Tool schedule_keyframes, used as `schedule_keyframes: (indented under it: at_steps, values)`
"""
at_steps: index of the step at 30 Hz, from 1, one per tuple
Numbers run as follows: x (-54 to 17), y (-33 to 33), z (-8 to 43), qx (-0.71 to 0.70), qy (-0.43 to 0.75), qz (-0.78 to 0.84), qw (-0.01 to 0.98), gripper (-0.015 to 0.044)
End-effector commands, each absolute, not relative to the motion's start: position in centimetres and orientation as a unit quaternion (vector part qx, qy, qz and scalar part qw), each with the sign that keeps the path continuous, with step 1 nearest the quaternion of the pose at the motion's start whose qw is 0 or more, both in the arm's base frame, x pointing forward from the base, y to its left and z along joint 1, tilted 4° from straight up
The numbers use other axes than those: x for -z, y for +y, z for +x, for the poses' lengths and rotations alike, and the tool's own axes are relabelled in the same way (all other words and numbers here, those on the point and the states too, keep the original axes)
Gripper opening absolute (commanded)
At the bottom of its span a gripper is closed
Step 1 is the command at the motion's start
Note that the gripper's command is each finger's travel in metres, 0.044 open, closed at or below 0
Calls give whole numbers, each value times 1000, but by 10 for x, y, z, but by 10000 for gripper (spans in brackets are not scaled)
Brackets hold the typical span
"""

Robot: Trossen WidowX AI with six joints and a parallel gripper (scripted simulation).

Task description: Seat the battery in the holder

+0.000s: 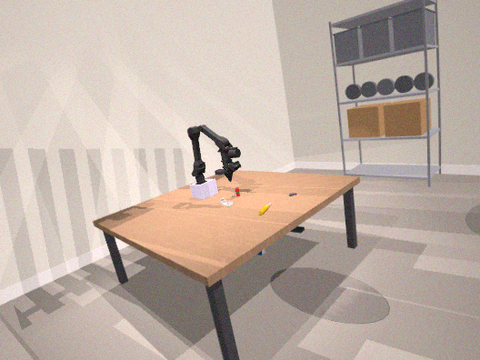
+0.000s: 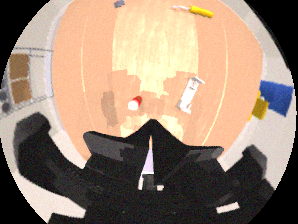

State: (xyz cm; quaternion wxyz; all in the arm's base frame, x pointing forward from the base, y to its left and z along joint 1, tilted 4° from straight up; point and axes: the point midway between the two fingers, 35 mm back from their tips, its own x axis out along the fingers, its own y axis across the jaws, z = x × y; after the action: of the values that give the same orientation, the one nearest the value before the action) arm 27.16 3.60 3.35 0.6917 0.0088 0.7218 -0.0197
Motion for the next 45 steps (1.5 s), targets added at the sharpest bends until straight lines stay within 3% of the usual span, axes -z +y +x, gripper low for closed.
schedule_keyframes:
  at_steps: [1,8,45]
  values:
    - [-14,36,274,23,722,9,692,0]
    - [41,34,269,23,722,9,691,0]
    - [42,88,272,21,722,11,691,0]
